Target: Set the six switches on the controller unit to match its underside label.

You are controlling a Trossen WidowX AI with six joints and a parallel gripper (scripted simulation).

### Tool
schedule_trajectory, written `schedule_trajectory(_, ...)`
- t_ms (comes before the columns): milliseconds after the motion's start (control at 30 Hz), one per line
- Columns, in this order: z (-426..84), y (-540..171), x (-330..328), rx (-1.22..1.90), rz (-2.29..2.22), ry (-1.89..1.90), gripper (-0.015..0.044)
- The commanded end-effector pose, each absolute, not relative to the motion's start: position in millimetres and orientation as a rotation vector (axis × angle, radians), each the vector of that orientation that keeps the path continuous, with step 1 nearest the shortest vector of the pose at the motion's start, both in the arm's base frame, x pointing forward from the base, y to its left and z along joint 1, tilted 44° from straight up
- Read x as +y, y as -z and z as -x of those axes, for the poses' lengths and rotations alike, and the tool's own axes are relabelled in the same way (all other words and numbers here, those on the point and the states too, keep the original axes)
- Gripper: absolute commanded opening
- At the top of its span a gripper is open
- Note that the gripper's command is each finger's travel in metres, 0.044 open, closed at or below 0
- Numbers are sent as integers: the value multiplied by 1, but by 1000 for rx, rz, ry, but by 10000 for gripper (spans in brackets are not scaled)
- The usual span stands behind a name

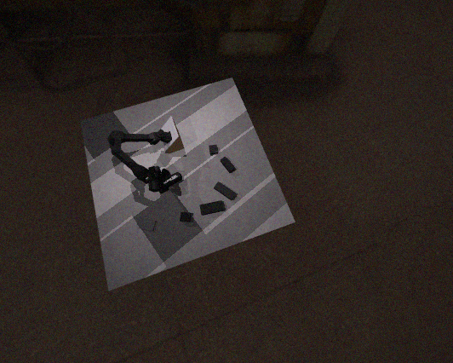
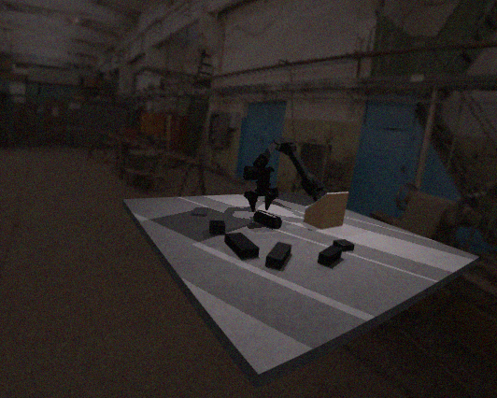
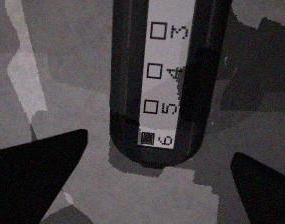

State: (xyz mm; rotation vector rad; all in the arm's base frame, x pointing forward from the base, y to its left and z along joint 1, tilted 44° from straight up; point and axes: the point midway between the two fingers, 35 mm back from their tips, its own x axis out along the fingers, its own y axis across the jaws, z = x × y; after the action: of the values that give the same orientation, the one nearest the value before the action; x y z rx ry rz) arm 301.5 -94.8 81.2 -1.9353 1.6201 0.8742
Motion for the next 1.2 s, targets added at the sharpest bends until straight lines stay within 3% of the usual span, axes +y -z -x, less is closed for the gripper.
schedule_trajectory(0, -301, -75, -100, 1622, 1942, -888, 440)
schedule_trajectory(467, -302, -62, -115, 1629, 1960, -904, 440)
schedule_trajectory(633, -302, -62, -115, 1629, 1960, -904, 328)
schedule_trajectory(1167, -302, -62, -114, 1629, 1960, -904, 327)
